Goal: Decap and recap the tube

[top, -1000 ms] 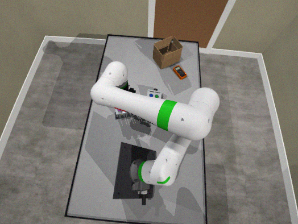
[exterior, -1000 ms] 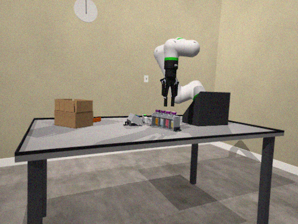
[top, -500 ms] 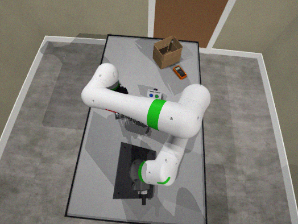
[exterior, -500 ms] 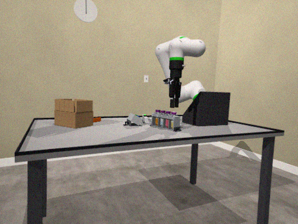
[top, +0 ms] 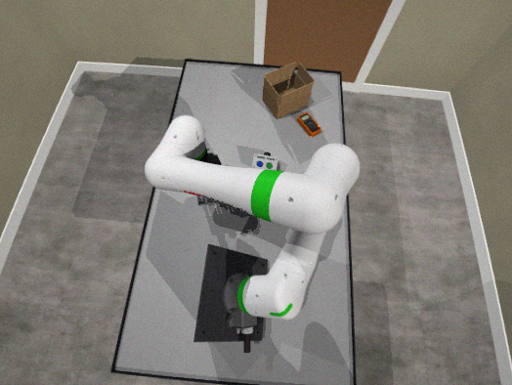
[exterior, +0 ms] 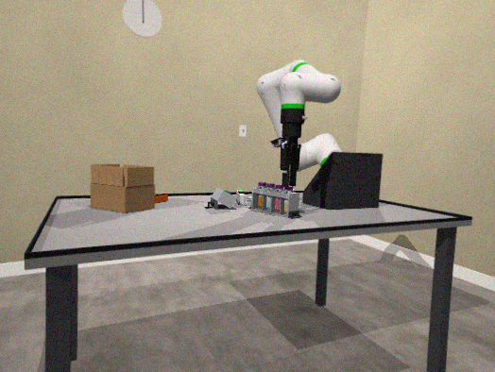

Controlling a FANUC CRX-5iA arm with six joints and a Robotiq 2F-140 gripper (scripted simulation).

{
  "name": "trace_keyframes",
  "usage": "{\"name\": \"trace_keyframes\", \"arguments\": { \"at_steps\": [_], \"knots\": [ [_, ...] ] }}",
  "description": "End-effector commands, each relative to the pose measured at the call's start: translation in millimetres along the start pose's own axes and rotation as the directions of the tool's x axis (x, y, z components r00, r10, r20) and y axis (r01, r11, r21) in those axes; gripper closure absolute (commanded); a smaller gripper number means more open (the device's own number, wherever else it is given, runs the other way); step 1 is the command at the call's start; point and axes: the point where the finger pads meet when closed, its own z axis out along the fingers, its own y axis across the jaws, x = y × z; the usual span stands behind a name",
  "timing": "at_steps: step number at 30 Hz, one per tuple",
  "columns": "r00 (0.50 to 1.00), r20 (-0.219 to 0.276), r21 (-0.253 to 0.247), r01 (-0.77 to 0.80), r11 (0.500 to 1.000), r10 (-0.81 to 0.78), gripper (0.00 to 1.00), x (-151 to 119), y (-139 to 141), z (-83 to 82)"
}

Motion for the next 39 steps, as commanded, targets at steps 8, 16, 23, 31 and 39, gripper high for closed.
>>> {"name": "trace_keyframes", "arguments": {
  "at_steps": [8, 16, 23, 31, 39],
  "knots": [
    [1.0, 0.0, 0.002, 0.0, 1.0, 0.0, 0.59, 0, -1, 1.8],
    [1.0, 0.0, 0.002, 0.0, 1.0, 0.0, 0.59, 0, -1, 5.8],
    [1.0, 0.0, 0.002, 0.0, 1.0, 0.0, 0.59, 0, -1, 8.3],
    [1.0, 0.0, 0.002, 0.0, 1.0, 0.0, 0.7, 0, -1, 9.2],
    [1.0, 0.0, 0.002, 0.0, 1.0, 0.0, 0.7, 0, -1, 9.2]
  ]
}}
